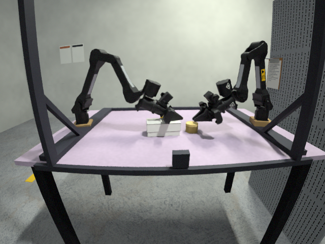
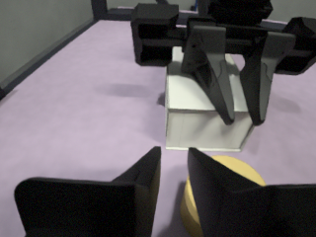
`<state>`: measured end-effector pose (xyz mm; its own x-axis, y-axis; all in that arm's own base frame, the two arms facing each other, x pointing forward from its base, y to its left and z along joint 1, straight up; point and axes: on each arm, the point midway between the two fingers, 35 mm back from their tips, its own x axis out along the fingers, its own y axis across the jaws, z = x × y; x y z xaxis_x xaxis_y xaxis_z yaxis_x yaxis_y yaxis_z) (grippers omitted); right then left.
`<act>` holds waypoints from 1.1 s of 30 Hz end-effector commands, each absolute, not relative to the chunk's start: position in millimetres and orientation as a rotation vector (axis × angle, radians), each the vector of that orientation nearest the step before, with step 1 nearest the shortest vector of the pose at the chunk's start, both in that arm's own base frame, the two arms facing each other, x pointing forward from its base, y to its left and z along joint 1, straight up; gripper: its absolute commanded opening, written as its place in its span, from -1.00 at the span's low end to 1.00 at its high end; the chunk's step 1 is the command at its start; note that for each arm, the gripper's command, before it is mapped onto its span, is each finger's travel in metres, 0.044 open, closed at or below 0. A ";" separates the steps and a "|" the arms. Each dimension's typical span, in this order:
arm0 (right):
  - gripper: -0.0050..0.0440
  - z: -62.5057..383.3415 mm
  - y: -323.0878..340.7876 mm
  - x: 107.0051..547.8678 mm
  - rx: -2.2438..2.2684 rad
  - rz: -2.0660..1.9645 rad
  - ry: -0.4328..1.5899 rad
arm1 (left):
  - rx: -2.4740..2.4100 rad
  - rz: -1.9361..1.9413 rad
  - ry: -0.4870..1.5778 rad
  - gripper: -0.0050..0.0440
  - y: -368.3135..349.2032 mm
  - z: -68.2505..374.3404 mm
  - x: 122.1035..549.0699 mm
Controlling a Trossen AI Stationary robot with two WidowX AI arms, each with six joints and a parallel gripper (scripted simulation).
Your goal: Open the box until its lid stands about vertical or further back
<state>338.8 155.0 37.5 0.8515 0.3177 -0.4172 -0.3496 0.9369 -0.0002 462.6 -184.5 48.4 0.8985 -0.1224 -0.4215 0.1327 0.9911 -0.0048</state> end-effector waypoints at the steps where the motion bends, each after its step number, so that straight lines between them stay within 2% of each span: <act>1: -0.47 40.5 157.3 341.1 -0.073 0.353 0.415 | 0.026 -0.133 0.446 -0.39 -184.6 41.0 460.5; 33: -0.47 40.5 157.3 341.1 -0.073 0.353 0.415 | 0.024 -0.137 0.442 -0.39 -186.1 15.5 455.8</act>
<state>338.8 155.0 37.5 0.8515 0.3177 -0.4172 -0.3496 0.9369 -0.0002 462.5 -185.6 47.7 0.9270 -0.1215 -0.3549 0.1211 0.9924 -0.0234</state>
